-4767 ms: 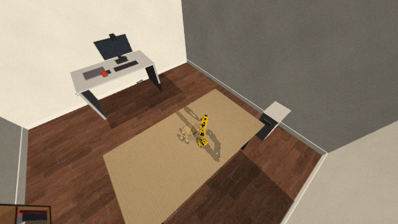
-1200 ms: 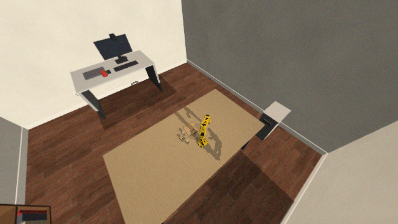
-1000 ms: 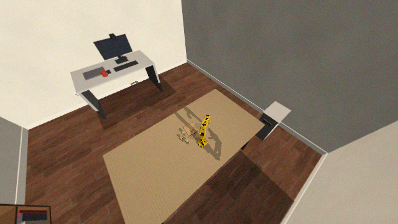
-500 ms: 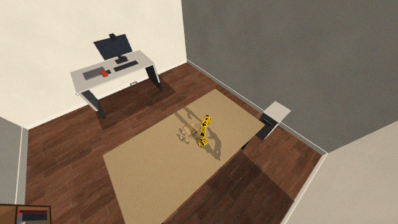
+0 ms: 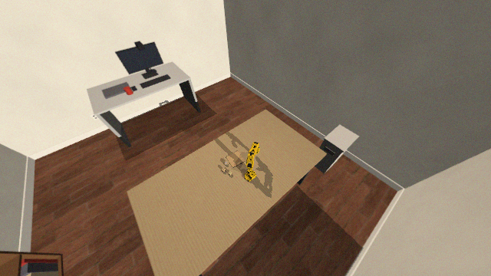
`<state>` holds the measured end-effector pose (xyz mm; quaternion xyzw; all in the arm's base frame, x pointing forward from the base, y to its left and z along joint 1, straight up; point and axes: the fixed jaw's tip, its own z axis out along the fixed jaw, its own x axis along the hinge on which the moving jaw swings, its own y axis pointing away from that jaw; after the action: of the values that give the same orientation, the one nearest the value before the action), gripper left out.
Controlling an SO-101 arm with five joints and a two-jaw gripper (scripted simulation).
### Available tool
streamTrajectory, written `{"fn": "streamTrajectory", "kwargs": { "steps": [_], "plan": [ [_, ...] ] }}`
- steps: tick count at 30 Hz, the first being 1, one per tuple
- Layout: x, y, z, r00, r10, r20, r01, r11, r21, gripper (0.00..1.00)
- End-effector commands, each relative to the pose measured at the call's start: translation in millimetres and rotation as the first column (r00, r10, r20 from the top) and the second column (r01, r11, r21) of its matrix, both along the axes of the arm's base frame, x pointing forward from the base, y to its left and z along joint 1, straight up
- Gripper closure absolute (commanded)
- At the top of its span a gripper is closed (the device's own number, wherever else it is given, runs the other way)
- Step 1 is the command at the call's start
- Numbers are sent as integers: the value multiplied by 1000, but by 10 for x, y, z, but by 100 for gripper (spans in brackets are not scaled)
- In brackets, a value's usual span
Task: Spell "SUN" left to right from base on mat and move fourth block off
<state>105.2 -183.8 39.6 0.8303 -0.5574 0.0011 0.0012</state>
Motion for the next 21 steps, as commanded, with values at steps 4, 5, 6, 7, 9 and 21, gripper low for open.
{"fn": "streamTrajectory", "kwargs": {
  "steps": [4,5,6,7,9,21],
  "plan": [
    [39,-80,97,999,1,42,1,998,-65,100],
    [39,-80,97,999,1,42,1,998,-65,100],
    [39,-80,97,999,1,42,1,998,-65,100],
    [39,-80,97,999,1,42,1,998,-65,100],
    [39,-81,93,999,1,42,1,998,-65,100],
    [42,-84,36,999,1,42,1,998,-65,100]
  ]
}}
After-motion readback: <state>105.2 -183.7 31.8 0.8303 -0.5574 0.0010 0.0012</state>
